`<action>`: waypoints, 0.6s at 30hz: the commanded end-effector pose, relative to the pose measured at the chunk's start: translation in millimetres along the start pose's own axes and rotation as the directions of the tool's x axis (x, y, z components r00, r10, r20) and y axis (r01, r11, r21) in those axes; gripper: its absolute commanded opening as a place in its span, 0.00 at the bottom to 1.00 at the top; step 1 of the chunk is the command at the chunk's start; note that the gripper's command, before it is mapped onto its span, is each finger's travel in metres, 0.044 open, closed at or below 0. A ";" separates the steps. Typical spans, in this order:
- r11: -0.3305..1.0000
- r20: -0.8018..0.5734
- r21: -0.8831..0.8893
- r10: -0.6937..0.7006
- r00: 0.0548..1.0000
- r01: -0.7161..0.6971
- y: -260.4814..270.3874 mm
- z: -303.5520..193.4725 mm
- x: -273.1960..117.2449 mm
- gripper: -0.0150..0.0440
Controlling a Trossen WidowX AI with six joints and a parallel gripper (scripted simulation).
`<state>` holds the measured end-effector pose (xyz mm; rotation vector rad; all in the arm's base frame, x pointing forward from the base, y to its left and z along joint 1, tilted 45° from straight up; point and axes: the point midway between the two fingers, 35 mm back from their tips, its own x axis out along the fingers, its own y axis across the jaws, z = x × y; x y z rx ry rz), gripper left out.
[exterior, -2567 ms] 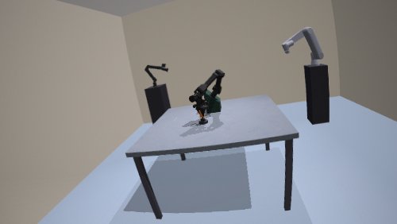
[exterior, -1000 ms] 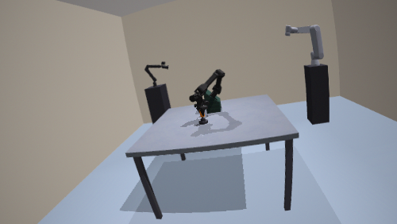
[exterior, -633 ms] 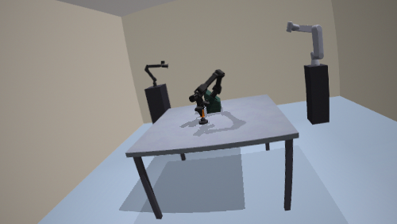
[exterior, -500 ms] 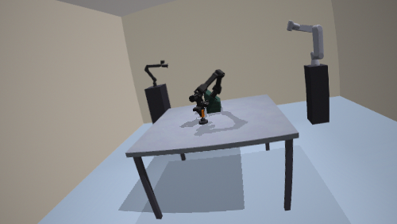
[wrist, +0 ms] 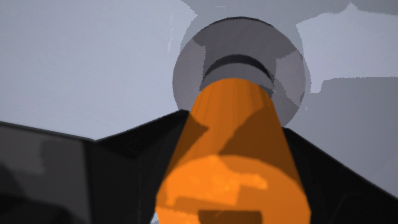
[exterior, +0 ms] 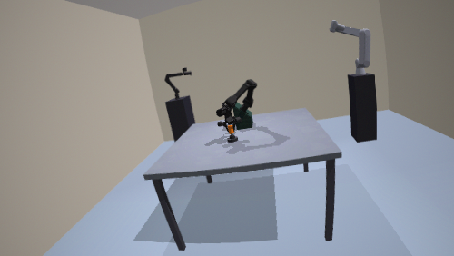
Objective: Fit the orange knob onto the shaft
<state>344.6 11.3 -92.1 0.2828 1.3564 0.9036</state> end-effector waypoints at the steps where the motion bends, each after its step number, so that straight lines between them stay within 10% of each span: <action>1: 0.874 0.008 0.485 -0.007 1.000 0.002 -1.4 -0.4 -4.6 0.25; 18: 0.828 0.008 0.560 -0.006 1.000 0.001 -0.5 0.4 -0.2 0.25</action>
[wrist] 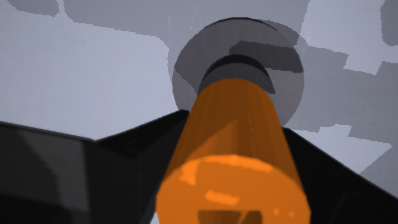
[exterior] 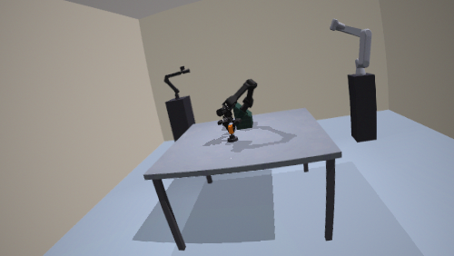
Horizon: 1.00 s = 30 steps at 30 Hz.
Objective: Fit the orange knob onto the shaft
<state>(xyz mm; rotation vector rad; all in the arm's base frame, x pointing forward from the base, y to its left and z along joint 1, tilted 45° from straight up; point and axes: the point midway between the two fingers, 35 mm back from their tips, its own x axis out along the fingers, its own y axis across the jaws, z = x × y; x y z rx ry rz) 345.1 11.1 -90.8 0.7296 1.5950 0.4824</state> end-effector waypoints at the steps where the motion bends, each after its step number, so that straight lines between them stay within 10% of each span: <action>1: 1.000 0.004 0.009 0.000 1.000 0.000 -1.2 0.1 1.2 0.25; 30: 0.976 0.004 0.216 0.000 1.000 0.000 -0.6 3.0 -1.7 0.25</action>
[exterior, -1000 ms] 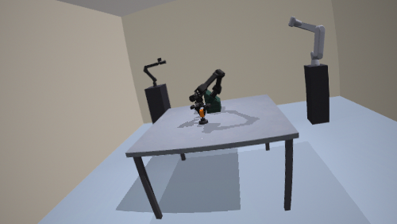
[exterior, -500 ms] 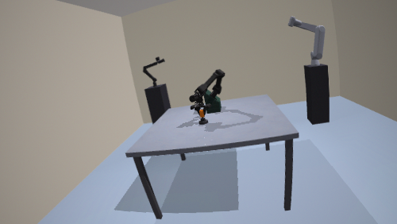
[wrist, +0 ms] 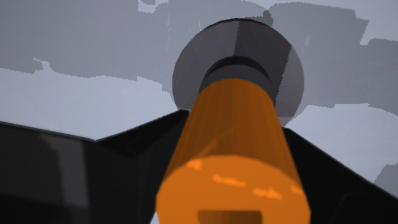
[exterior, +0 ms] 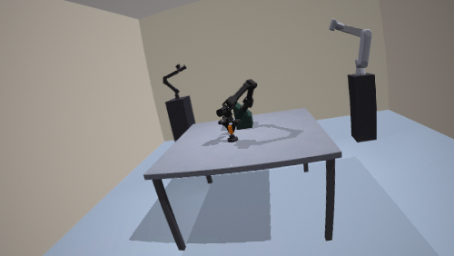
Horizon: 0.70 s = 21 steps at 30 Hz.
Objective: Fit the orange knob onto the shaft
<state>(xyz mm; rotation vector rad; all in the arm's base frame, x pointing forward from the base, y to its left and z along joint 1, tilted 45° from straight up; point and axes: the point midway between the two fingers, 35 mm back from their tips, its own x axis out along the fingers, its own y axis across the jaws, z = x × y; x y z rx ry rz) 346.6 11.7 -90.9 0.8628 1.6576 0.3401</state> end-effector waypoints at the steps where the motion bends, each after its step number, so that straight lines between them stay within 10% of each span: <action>1: 0.999 0.007 0.037 0.003 1.000 -0.004 -0.8 1.7 -2.3 0.25; 21: 0.999 0.007 0.037 0.004 1.000 -0.004 -0.5 -0.5 1.9 0.25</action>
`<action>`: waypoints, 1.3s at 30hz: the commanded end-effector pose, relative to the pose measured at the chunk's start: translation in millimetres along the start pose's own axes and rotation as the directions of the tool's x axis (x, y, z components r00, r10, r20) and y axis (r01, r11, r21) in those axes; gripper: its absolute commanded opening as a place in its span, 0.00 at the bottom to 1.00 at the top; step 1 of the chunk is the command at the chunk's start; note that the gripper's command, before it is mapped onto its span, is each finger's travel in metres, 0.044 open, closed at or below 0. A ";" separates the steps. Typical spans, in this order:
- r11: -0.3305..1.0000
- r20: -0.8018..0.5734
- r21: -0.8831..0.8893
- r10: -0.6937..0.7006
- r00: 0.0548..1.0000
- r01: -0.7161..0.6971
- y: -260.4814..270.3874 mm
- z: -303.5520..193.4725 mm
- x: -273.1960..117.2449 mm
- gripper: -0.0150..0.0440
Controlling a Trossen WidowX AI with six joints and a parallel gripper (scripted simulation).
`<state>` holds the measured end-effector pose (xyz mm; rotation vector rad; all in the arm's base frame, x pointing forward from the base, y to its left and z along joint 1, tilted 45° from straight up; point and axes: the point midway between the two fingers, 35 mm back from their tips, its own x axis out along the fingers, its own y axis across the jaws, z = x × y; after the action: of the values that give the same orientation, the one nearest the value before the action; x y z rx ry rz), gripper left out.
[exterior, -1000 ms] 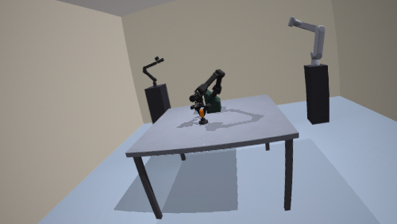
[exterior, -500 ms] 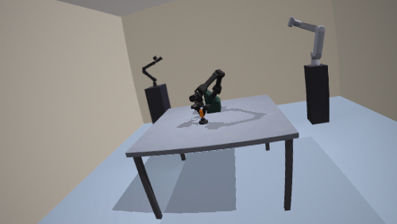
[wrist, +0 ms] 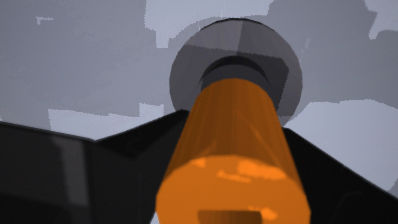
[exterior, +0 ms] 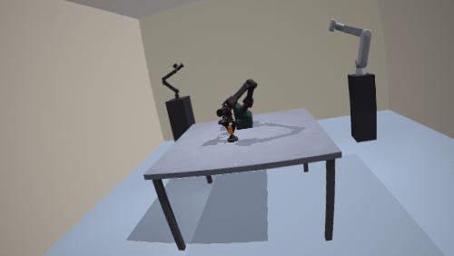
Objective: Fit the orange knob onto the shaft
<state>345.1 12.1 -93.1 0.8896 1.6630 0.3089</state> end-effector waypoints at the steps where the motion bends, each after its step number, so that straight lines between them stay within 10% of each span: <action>1: 1.000 0.002 0.001 0.004 1.000 -0.004 1.2 0.2 0.0 0.25; 39: 0.965 0.002 0.261 0.003 1.000 -0.004 1.4 -0.9 -4.9 0.25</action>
<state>344.1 12.6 -90.9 1.0538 1.7255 0.1262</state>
